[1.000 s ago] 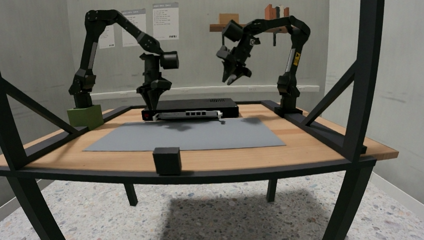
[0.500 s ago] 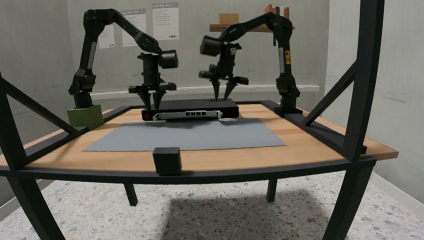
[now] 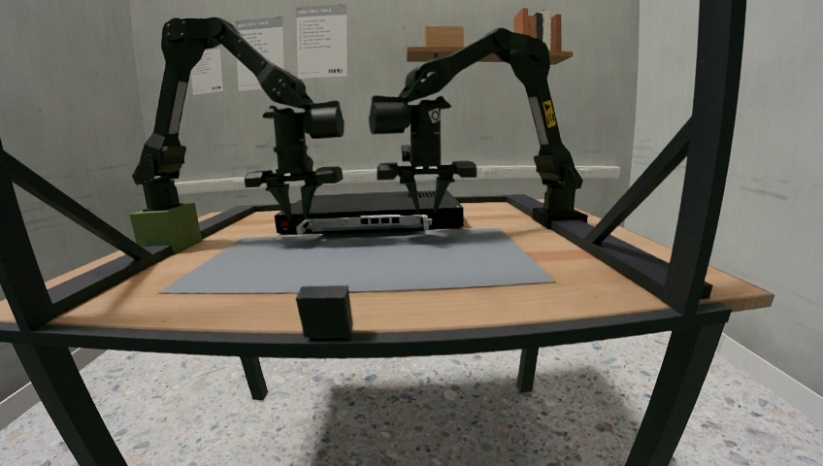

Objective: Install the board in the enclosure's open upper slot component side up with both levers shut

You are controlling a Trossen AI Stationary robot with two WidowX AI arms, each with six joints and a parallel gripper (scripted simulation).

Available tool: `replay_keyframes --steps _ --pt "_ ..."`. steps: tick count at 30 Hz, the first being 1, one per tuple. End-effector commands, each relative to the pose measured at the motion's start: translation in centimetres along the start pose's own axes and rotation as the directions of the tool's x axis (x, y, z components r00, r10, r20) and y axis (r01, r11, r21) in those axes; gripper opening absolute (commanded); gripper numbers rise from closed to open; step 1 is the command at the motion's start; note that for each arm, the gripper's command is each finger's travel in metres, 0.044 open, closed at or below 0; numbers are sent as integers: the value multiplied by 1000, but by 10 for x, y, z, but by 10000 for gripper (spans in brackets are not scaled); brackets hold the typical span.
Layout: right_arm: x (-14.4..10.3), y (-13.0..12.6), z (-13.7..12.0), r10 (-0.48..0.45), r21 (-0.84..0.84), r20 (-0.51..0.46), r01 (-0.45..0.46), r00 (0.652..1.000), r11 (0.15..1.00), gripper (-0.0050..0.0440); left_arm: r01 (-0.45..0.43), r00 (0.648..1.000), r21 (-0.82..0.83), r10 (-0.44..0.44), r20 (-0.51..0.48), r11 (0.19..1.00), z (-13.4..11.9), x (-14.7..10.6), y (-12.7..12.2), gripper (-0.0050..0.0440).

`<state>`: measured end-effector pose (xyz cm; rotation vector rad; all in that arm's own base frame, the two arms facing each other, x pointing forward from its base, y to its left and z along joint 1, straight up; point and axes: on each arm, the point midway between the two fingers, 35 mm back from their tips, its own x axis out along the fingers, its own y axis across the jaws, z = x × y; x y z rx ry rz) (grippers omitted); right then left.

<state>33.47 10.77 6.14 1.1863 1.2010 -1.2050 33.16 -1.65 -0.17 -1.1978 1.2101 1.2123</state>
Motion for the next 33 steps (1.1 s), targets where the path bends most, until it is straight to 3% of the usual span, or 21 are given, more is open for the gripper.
replay_keyframes --steps 1,14,18,31,33 --pt "-4 5 -3 13 19 -8 -13 1000 1000 150 8 1000 -23 -7 15 1000 4 4 -1 150" --pt "25 3 -2 4 19 -5 -4 1000 1000 119 15 1000 -23 -15 12 1000 4 24 -4 123" --pt "24 4 -2 7 19 -6 -7 1000 1000 73 22 1000 -23 -22 11 999 4 22 -4 73" --pt "17 7 -2 27 17 -10 -27 1000 999 0 24 1000 -26 -24 10 999 3 20 -2 0" --pt "18 4 -1 21 17 -10 -21 1000 1000 8 26 1000 -26 -26 10 999 3 19 -2 9"
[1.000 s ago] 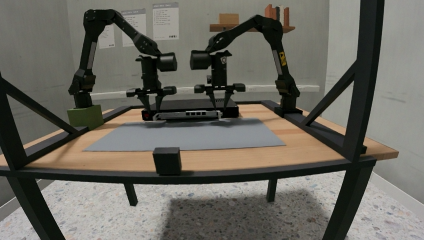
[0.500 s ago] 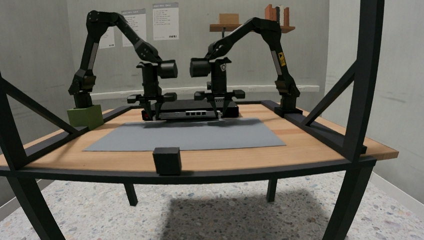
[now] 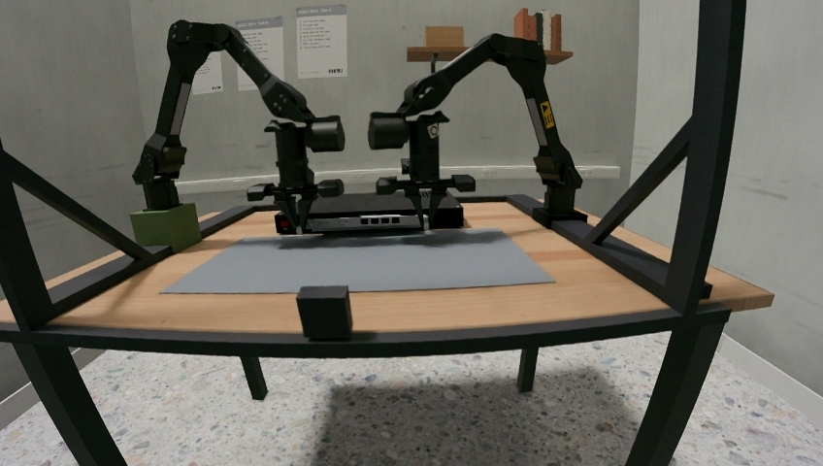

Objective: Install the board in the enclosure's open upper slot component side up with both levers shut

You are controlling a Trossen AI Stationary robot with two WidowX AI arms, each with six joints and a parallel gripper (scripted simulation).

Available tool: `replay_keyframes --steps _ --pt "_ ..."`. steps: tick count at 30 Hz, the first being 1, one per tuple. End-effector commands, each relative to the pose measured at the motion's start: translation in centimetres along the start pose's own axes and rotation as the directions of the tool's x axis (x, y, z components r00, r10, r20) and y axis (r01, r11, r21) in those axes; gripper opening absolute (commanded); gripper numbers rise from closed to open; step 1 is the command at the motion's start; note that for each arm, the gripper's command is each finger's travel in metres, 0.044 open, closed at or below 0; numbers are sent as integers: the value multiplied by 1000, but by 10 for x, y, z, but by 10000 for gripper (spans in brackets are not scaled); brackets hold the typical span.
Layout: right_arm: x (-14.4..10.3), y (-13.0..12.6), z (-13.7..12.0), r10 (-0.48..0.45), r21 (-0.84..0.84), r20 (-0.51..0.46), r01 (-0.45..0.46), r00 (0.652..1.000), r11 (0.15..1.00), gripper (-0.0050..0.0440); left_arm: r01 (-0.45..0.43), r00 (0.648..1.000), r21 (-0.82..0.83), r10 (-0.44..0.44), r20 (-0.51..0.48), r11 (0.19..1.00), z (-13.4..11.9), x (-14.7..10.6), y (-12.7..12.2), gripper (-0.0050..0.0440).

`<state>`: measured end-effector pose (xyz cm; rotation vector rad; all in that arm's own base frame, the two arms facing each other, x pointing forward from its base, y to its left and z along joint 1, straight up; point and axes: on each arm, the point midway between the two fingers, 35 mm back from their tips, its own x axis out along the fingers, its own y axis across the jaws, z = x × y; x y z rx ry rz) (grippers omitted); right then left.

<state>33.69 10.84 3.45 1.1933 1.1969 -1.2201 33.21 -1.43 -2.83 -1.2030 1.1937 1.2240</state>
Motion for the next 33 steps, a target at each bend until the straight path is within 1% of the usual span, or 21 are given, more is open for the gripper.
replay_keyframes --steps 1,2,4,10,19,21,27,33 --pt "-11 2 0 34 -15 -14 -34 999 999 8 29 1000 10 -29 0 1000 1 -10 -2 9" --pt "-12 1 -1 37 -42 -15 -37 999 998 8 29 1000 36 -29 0 999 1 -10 -1 9" --pt "-12 1 -1 37 -42 -15 -37 999 998 8 29 1000 36 -29 0 999 1 -10 -1 9" --pt "-12 -5 -1 36 -202 -16 -39 999 979 8 30 1000 195 -30 -1 980 2 -9 4 9" --pt "-11 -13 2 35 -426 -16 -39 999 904 8 27 1000 421 -29 -3 907 5 -9 12 9" --pt "-11 -13 2 35 -426 -16 -39 999 904 8 27 1000 421 -29 -3 907 5 -9 12 9" --pt "-11 -18 6 35 -561 -17 -38 999 827 8 25 1000 560 -28 -3 828 8 -9 17 9" --pt "-10 -23 10 34 -684 -17 -36 999 728 8 22 1000 685 -27 -3 728 11 -9 22 9"
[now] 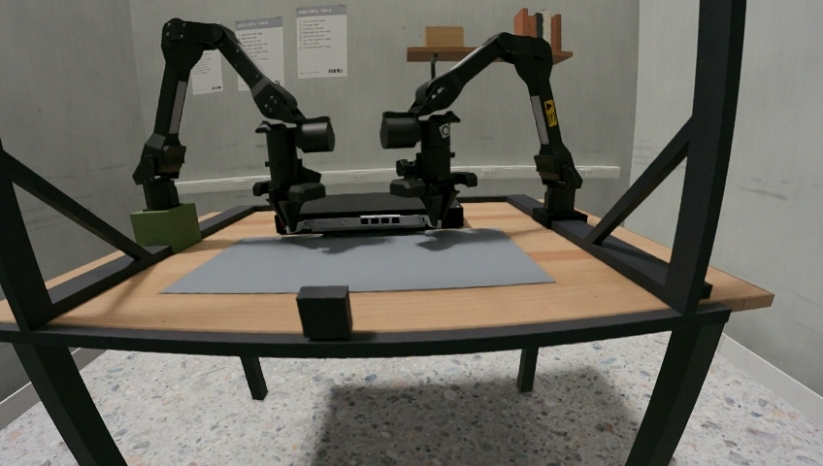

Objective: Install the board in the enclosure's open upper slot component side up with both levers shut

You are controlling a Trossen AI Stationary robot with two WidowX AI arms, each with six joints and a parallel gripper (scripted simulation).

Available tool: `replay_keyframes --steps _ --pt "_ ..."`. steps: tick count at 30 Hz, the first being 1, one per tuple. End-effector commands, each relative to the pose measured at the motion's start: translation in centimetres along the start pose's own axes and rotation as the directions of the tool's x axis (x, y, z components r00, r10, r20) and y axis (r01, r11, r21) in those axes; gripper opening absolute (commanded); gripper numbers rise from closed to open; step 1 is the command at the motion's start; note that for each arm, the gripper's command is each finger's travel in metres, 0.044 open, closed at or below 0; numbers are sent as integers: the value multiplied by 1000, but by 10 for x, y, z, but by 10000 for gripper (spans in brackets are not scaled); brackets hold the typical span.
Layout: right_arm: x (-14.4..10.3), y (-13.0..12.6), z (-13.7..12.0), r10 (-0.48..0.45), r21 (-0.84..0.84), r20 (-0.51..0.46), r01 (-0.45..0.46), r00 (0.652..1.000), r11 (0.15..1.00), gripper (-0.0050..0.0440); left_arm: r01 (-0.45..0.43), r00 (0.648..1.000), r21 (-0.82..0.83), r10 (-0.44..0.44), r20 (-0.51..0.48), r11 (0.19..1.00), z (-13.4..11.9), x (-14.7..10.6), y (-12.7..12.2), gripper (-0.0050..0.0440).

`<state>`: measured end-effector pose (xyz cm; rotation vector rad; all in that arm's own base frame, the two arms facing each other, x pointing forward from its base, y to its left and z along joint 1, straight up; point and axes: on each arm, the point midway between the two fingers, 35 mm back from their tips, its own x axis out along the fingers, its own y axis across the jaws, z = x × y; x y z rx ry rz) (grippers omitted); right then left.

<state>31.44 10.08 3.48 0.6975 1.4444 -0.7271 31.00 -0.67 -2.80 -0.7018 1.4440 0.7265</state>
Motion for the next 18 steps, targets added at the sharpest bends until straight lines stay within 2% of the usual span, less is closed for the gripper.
replay_keyframes --steps 1,9,18 --pt "-10 -2 2 37 -123 8 -36 999 992 8 22 1000 118 -24 14 993 3 -8 3 9" --pt "-10 -8 2 37 -279 7 -33 999 960 8 18 1000 275 -22 13 961 4 -8 8 9" --pt "-10 -16 6 36 -498 7 -28 999 867 8 12 1000 496 -21 13 868 7 -8 16 9"
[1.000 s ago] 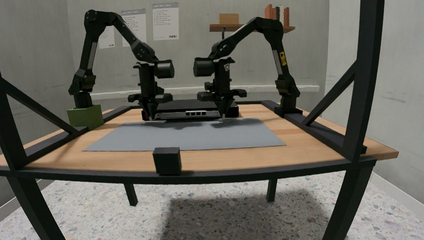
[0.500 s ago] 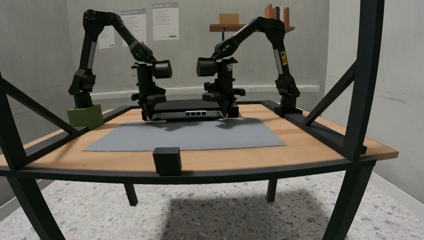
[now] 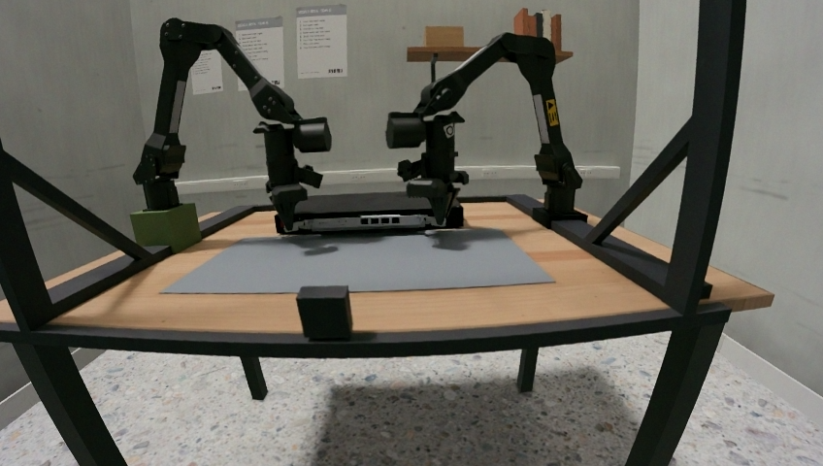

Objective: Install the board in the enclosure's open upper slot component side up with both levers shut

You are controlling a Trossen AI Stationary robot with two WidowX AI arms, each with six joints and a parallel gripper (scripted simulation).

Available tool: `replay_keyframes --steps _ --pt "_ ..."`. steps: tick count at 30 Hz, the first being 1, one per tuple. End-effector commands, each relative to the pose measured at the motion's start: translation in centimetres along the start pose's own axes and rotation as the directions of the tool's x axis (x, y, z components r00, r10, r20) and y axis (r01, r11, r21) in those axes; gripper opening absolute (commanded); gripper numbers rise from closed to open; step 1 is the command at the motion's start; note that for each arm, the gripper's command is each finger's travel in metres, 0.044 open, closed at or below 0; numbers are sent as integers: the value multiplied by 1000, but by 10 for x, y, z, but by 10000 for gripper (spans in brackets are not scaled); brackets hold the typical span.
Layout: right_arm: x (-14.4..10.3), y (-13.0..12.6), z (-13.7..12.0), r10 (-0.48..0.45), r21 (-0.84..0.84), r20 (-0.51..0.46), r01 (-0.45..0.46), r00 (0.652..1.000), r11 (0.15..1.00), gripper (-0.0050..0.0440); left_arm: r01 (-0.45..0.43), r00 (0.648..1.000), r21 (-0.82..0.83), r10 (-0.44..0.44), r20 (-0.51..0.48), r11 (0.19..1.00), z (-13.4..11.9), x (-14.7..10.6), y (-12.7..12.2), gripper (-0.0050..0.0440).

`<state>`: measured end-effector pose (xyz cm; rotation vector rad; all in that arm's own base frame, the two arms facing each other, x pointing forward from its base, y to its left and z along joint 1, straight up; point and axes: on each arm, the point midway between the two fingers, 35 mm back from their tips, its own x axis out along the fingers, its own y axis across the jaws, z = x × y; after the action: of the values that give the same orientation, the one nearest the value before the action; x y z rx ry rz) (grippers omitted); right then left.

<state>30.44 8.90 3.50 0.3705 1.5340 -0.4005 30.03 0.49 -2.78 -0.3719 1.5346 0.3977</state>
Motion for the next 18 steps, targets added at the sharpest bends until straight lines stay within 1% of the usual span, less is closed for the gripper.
replay_keyframes --steps 1,2,4,11,18 --pt "-10 -3 2 30 -126 21 -27 999 992 8 11 1000 120 -14 21 993 3 -8 4 9" --pt "-10 -4 2 30 -152 21 -26 999 988 8 11 1000 147 -14 21 989 3 -8 5 9" --pt "-10 -4 2 30 -152 21 -26 999 988 8 11 1000 147 -14 21 989 3 -8 5 9" --pt "-9 -11 3 28 -331 21 -20 999 943 8 5 1000 328 -10 16 945 4 -6 12 9" --pt "-9 -14 4 26 -430 19 -16 999 903 8 2 1000 410 -9 14 912 5 -6 15 9"
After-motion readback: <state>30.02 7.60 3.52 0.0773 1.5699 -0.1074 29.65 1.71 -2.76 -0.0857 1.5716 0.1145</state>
